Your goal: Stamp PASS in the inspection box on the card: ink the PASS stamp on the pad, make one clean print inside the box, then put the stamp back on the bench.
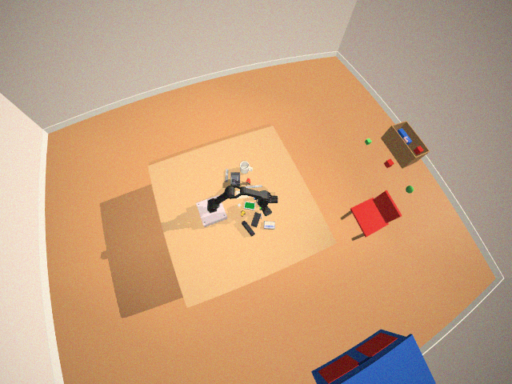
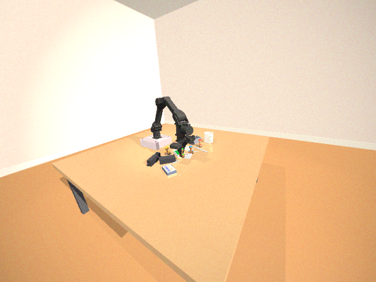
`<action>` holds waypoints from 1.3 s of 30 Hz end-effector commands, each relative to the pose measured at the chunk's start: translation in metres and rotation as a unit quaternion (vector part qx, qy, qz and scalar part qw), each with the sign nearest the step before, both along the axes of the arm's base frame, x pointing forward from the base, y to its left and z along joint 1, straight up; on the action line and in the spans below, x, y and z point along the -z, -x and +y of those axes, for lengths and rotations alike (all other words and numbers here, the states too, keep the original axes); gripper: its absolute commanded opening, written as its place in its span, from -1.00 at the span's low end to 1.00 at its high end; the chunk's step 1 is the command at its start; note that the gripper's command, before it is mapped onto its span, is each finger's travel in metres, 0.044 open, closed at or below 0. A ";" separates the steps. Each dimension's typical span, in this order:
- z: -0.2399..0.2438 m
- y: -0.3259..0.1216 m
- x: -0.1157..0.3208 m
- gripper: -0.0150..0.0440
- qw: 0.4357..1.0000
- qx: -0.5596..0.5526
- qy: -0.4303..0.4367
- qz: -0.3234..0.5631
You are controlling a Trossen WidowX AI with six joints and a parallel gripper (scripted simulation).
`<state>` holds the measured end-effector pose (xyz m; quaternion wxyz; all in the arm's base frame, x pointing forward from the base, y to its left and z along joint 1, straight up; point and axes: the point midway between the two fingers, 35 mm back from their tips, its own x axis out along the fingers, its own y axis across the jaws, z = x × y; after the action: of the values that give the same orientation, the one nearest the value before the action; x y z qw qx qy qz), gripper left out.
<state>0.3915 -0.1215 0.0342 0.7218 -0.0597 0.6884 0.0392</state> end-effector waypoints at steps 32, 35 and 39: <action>-0.001 -0.002 -0.016 0.38 1.000 -0.001 -0.001 0.002; 0.000 0.001 -0.067 0.38 1.000 -0.002 -0.002 0.002; 0.002 0.006 -0.092 0.38 1.000 -0.002 -0.002 0.002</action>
<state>0.3903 -0.1217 0.0988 0.7197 -0.0586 0.6907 0.0397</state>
